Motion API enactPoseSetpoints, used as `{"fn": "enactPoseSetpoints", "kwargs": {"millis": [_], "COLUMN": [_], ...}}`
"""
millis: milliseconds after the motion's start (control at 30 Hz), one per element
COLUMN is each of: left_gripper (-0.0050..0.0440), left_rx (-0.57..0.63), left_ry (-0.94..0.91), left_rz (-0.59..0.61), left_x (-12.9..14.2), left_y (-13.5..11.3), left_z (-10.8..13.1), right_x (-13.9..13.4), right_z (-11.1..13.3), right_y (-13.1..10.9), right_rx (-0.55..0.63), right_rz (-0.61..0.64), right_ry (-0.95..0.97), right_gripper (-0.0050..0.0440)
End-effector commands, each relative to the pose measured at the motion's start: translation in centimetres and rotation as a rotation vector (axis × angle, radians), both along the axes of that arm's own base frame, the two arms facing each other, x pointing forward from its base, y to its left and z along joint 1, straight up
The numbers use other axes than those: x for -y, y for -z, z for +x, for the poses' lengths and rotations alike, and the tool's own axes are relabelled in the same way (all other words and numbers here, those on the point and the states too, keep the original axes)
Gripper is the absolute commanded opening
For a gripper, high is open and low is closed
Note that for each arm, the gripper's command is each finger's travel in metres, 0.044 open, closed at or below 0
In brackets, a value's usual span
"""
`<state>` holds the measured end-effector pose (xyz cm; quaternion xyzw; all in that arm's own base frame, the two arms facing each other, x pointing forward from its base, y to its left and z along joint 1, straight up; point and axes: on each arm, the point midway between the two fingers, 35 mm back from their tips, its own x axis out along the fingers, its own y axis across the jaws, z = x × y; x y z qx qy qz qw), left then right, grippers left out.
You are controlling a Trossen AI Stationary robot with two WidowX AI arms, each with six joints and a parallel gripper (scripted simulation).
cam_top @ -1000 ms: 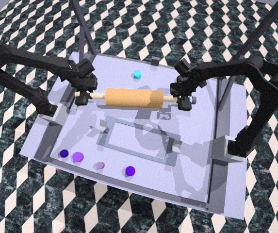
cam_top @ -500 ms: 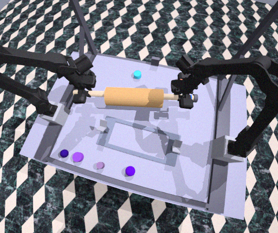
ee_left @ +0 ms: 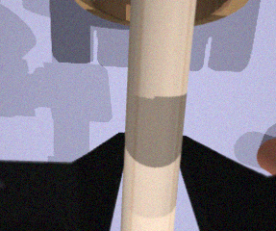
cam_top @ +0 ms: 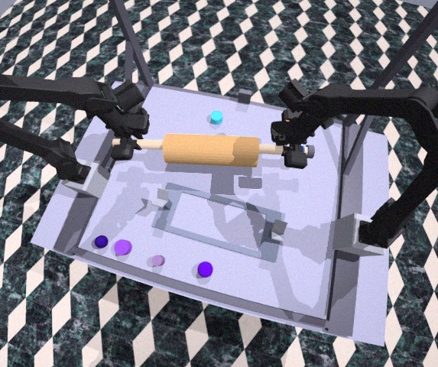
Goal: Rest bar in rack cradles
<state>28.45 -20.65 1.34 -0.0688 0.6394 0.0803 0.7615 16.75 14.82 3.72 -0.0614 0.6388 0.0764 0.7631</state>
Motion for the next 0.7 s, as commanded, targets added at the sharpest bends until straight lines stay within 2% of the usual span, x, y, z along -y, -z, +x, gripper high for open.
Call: {"fn": "enactPoseSetpoints", "kwargs": {"millis": [0,33,133,233,467,567,667], "left_gripper": [0.005,0.005,0.005,0.005,0.005,0.005,0.005], "left_rx": [0.044,0.045,0.047,0.048,0.05,0.049,0.05], "left_ry": [0.012,0.011,0.012,0.012,0.011,0.011,0.011], "left_rz": [-0.045,-0.044,-0.048,-0.047,-0.047,-0.046,-0.048], "left_x": [1.0,1.0,1.0,1.0,0.9,0.9,0.9], "left_y": [-2.4,-3.3,-4.5,-4.6,-6.5,-5.9,-7.6], "left_z": [0.5,0.5,0.5,0.5,0.4,0.4,0.4], "right_x": [-0.6,-0.7,-0.7,-0.6,-0.6,-0.5,-0.5], "right_z": [0.3,0.3,0.3,0.3,0.3,0.2,0.4], "right_y": [-1.2,-2.3,-3.4,-3.5,-5.4,-4.7,-6.5], "right_rx": [0.019,0.022,0.025,0.023,0.026,0.021,0.028], "right_rz": [0.03,0.031,0.035,0.033,0.033,0.029,0.035], "right_ry": [-0.009,-0.011,-0.011,-0.011,-0.01,-0.01,-0.007], "right_gripper": [0.005,0.005,0.005,0.005,0.005,0.005,0.005]}}
